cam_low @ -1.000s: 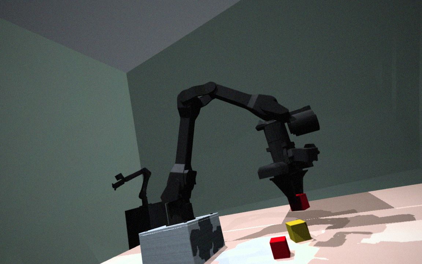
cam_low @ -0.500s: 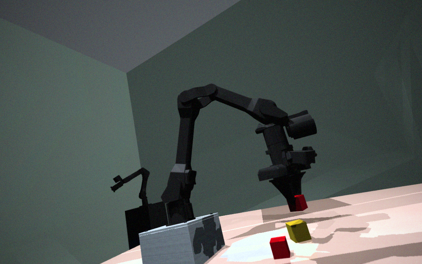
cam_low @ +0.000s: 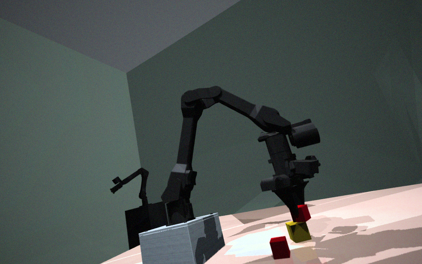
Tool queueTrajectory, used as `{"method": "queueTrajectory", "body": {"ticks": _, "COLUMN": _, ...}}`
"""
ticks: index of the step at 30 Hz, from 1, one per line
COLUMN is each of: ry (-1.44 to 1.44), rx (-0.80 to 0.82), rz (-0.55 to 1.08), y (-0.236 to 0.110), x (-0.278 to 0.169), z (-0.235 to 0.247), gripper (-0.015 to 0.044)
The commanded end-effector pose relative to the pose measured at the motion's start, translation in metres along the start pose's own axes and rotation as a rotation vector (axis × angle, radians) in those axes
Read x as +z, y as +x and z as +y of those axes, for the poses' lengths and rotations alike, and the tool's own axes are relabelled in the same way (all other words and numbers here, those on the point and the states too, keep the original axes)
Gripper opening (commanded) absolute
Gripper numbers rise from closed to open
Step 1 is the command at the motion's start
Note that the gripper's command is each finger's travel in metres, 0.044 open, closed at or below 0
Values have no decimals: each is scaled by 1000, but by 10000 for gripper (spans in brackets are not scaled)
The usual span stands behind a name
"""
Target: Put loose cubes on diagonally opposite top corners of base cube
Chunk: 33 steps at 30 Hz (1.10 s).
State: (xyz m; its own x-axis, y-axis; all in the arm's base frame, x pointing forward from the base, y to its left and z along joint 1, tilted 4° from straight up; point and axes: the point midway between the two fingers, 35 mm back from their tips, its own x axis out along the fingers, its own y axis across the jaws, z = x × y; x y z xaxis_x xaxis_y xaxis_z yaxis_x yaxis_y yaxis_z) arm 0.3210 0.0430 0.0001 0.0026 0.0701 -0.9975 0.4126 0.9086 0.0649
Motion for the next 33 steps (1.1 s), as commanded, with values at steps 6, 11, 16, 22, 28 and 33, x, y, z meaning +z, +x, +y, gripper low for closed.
{"method": "queueTrajectory", "body": {"ticks": 6, "ry": 3, "rx": 5, "rz": 2, "y": 2, "x": 0, "z": 1, "gripper": 105}}
{"method": "queueTrajectory", "body": {"ticks": 11, "ry": 3, "rx": 5, "rz": 2, "y": 2, "x": 0, "z": 1, "gripper": 105}}
{"method": "queueTrajectory", "body": {"ticks": 16, "ry": 3, "rx": 5, "rz": 2, "y": 2, "x": 0, "z": 1, "gripper": 105}}
{"method": "queueTrajectory", "body": {"ticks": 22, "ry": 3, "rx": 5, "rz": 2, "y": 2, "x": 0, "z": 1, "gripper": 205}}
{"method": "queueTrajectory", "body": {"ticks": 28, "ry": 1, "rx": 1, "rz": 1, "y": -4, "x": 0, "z": 0, "gripper": 205}}
{"method": "queueTrajectory", "body": {"ticks": 33, "ry": 0, "rx": 0, "rz": 0, "y": -11, "x": 0, "z": 0, "gripper": 205}}
